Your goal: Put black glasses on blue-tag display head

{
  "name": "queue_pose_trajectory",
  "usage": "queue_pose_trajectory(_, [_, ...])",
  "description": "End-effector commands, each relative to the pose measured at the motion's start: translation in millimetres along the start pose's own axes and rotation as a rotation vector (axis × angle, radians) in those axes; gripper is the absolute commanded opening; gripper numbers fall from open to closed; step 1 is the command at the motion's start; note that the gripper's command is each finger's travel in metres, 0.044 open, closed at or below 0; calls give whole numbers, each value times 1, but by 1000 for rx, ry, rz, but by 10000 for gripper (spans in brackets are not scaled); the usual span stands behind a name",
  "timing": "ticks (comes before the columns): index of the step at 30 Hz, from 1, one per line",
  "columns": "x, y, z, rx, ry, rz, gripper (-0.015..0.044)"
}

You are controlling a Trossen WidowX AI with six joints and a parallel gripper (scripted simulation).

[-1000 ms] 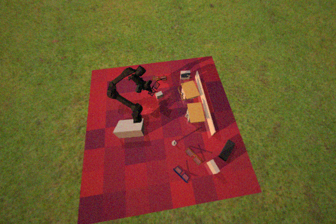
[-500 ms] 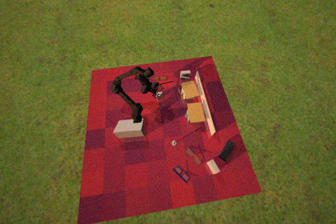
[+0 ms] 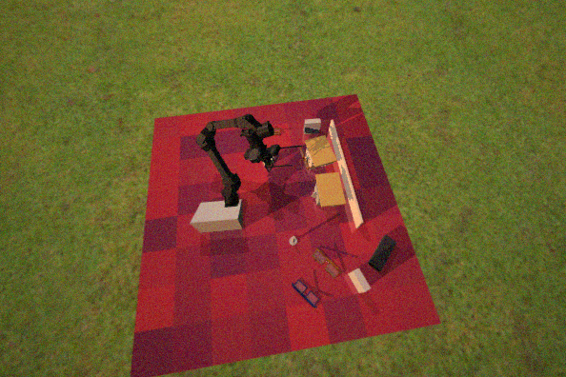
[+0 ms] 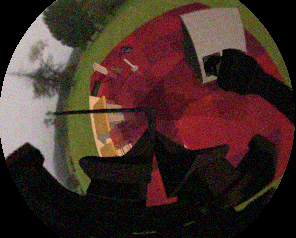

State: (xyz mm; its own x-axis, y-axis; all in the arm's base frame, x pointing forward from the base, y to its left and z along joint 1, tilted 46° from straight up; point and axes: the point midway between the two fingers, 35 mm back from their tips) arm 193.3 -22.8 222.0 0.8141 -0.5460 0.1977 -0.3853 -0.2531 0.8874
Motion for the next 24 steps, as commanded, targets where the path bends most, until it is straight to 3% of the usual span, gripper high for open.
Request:
queue_pose_trajectory(1, [11, -10, 5, 5, 36, -50, 0])
queue_pose_trajectory(24, [46, -71, 45, 115, 226, -299, 0])
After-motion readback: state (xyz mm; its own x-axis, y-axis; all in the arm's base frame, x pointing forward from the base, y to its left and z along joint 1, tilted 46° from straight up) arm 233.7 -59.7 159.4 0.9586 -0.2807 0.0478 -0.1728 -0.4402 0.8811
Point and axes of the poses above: the point midway between the two fingers, 35 mm back from their tips, its own y axis back along the fingers, its own x axis across the jaws, z = x × y, and after that the axes turned 1 degree about y, right-handed
